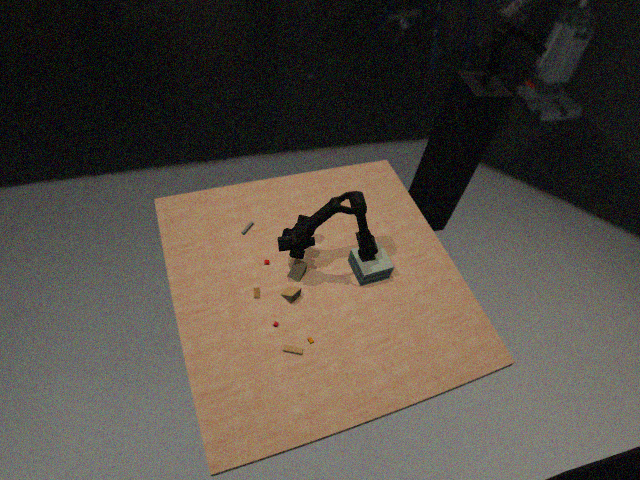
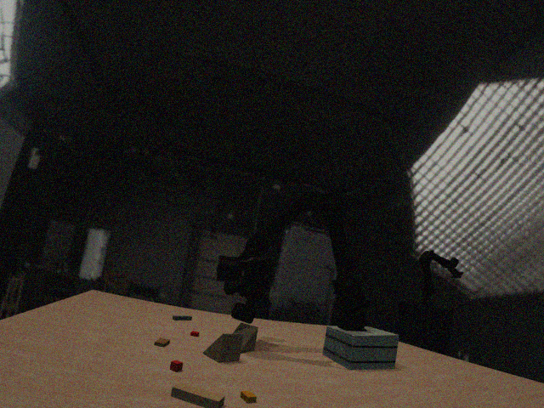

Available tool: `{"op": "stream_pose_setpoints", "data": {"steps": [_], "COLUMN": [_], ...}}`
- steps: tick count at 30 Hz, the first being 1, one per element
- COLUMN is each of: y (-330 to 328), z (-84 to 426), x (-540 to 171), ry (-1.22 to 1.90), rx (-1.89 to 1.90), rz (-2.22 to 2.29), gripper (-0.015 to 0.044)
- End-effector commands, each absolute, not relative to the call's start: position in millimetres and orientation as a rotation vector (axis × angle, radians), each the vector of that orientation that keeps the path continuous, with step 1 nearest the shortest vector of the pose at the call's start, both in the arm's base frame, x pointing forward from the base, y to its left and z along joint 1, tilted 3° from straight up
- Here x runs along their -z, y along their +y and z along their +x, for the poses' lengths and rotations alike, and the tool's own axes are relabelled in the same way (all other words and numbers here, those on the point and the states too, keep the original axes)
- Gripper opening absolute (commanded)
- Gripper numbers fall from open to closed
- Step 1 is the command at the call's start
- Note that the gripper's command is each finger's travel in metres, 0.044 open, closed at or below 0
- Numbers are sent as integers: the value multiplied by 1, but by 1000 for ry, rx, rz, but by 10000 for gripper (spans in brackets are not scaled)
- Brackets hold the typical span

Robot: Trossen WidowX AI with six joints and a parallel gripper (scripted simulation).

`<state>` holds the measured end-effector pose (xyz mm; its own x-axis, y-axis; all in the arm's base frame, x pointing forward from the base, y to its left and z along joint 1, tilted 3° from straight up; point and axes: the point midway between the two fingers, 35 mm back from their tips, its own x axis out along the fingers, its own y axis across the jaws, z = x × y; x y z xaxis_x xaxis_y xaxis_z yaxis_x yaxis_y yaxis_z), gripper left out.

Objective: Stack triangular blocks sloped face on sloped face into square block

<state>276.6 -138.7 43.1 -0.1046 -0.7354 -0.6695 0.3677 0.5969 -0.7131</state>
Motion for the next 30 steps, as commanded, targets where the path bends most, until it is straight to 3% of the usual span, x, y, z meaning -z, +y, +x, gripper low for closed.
{"op": "stream_pose_setpoints", "data": {"steps": [1,12,22,30], "y": [-74,35,140,149], "z": [312,333,318,315], "x": [-45,-50,-57,-58], "ry": [1192,975,867,862], "rx": [964,927,878,874], "rz": [-144,188,511,539], "gripper": [440,440,440,440]}}
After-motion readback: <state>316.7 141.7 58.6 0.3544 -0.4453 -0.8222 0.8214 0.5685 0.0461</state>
